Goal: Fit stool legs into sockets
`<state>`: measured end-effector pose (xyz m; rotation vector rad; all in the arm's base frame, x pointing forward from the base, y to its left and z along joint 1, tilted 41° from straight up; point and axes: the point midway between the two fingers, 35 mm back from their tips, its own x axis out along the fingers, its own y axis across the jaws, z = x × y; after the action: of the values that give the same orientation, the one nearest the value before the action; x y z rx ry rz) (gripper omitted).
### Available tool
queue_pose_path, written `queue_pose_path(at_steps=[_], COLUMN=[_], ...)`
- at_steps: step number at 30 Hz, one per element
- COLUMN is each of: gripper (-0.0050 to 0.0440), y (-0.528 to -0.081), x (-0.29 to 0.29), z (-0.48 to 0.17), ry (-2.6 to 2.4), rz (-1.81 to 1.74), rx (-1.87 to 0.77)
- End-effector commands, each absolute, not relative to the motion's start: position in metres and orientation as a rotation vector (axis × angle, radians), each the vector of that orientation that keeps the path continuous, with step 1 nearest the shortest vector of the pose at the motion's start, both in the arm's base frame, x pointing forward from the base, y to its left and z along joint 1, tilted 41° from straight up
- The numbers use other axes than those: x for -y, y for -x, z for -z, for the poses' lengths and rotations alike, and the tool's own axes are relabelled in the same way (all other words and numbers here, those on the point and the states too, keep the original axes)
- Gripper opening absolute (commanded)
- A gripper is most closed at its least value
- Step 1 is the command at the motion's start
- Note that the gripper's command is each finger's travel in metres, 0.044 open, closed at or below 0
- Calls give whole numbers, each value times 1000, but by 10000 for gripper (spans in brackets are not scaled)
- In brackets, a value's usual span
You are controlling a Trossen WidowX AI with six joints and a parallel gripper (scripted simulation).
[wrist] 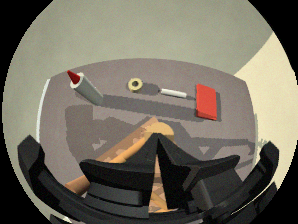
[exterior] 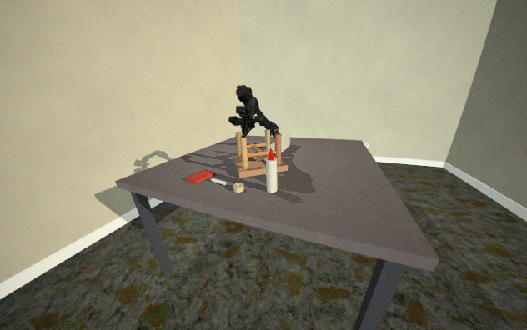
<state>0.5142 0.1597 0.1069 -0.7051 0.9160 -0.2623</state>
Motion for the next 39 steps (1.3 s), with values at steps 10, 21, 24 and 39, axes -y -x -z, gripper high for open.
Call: queue_pose_path(at_steps=[10,21,24,39], gripper=[0,0,0,0], y=[-515,-515,-515,-515], x=[-143,-142,-141,-140], z=[-94,-93,-93,-91], ry=[707,707,707,707], rz=[275,275,275,275], rx=[-954,-954,-954,-954])
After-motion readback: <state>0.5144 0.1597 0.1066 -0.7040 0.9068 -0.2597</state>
